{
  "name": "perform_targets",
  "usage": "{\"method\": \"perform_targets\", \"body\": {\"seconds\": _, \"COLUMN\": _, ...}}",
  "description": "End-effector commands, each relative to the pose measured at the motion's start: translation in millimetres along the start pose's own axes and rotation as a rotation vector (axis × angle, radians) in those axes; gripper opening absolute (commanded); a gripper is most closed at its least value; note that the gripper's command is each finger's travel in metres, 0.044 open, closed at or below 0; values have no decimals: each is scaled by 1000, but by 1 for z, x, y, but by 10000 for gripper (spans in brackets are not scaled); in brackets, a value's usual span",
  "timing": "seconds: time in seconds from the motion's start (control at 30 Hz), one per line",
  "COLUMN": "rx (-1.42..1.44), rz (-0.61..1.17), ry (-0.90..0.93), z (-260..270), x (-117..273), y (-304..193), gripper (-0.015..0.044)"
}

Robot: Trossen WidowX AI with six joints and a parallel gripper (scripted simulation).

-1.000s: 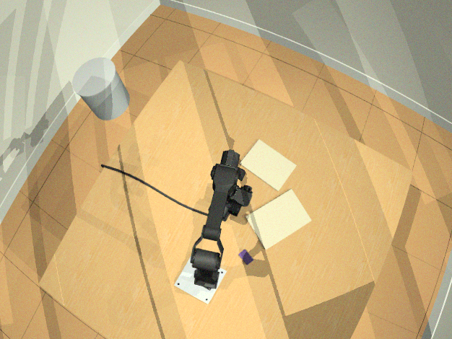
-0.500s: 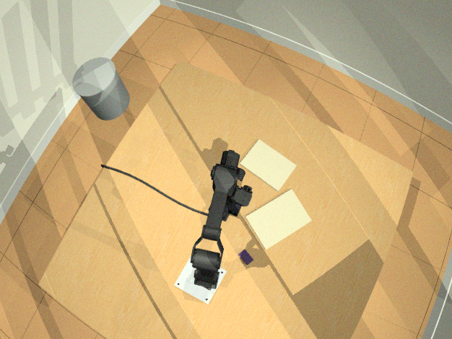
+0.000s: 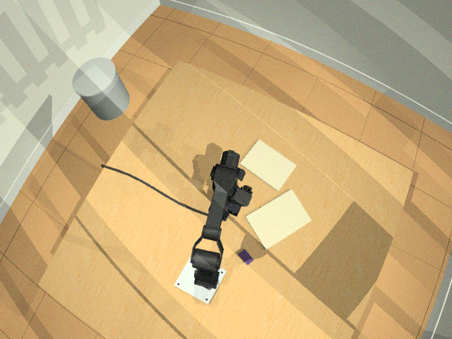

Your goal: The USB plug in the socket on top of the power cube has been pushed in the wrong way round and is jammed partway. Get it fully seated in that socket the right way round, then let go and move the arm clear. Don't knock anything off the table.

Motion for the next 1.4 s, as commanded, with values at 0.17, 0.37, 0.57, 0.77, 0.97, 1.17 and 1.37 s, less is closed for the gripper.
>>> {"method": "perform_targets", "body": {"seconds": 0.17, "rx": 4, "rz": -3, "ry": 0, "z": 0, "x": -3, "y": 0, "gripper": 0}}
{"method": "perform_targets", "body": {"seconds": 0.37, "rx": 4, "rz": -3, "ry": 0, "z": 0, "x": -3, "y": 0, "gripper": 0}}
{"method": "perform_targets", "body": {"seconds": 0.57, "rx": 4, "rz": -3, "ry": 0, "z": 0, "x": -3, "y": 0, "gripper": 0}}
{"method": "perform_targets", "body": {"seconds": 0.77, "rx": 4, "rz": -3, "ry": 0, "z": 0, "x": -3, "y": 0, "gripper": 0}}
{"method": "perform_targets", "body": {"seconds": 0.97, "rx": 4, "rz": -3, "ry": 0, "z": 0, "x": -3, "y": 0, "gripper": 0}}
{"method": "perform_targets", "body": {"seconds": 1.17, "rx": 4, "rz": -3, "ry": 0, "z": 0, "x": -3, "y": 0, "gripper": 0}}
{"method": "perform_targets", "body": {"seconds": 1.37, "rx": 0, "rz": 0, "ry": 1, "z": 0, "x": -1, "y": 0, "gripper": 95}}
Point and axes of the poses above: the point midway between the two fingers, 35 mm back from their tips, its own x axis back along the fingers, its own z axis across the jaws, y = z × x, the point moved 1 cm from there along x, back along the fingers, and after that the axes turned 3 degrees about x, right-handed, at the moved point
